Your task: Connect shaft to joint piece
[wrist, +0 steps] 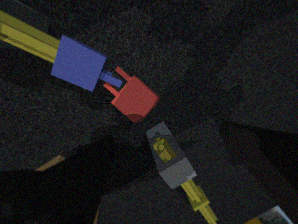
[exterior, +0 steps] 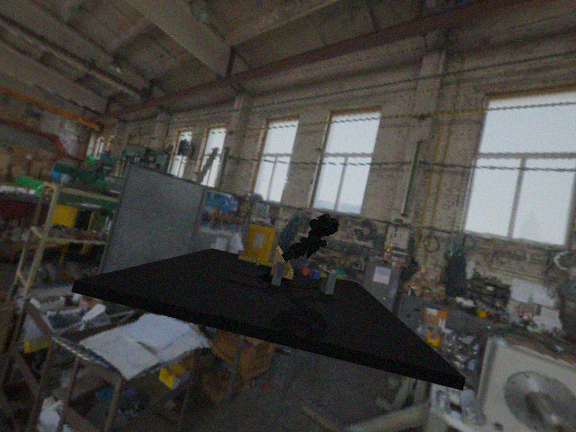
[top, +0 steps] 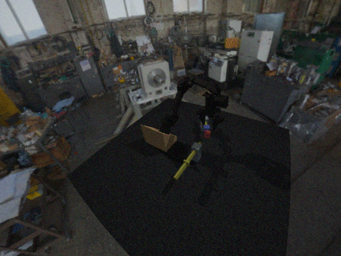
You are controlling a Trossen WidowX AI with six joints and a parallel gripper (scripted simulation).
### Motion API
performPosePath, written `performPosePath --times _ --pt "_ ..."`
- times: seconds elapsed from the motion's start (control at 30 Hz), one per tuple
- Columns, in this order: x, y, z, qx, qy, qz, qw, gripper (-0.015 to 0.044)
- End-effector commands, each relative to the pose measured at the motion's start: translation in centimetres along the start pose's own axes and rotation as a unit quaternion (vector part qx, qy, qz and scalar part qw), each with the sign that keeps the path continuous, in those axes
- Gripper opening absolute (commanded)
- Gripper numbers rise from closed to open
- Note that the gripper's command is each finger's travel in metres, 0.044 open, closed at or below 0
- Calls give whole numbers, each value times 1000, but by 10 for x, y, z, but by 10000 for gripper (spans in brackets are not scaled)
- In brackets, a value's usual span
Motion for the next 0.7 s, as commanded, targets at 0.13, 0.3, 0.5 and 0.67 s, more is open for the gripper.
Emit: performPosePath --times 0.13,0.3,0.5,0.67 --pt "-30 6 -3 134 2 -13 991 440" --pt "-47 11 -3 218 2 -21 976 440" --pt "-56 14 -2 258 1 -25 966 440" --pt "-53 16 -6 280 -6 -24 960 440"
Point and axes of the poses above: the point midway between the two fingers, 35 mm back from their tips, its own x axis out along the fingers, its own z axis across the jaws, y = z × x, the point moved 10 cm from there along -x, back along the fingers, and after that the axes turned 9 degrees about x, right-handed, at the moved point
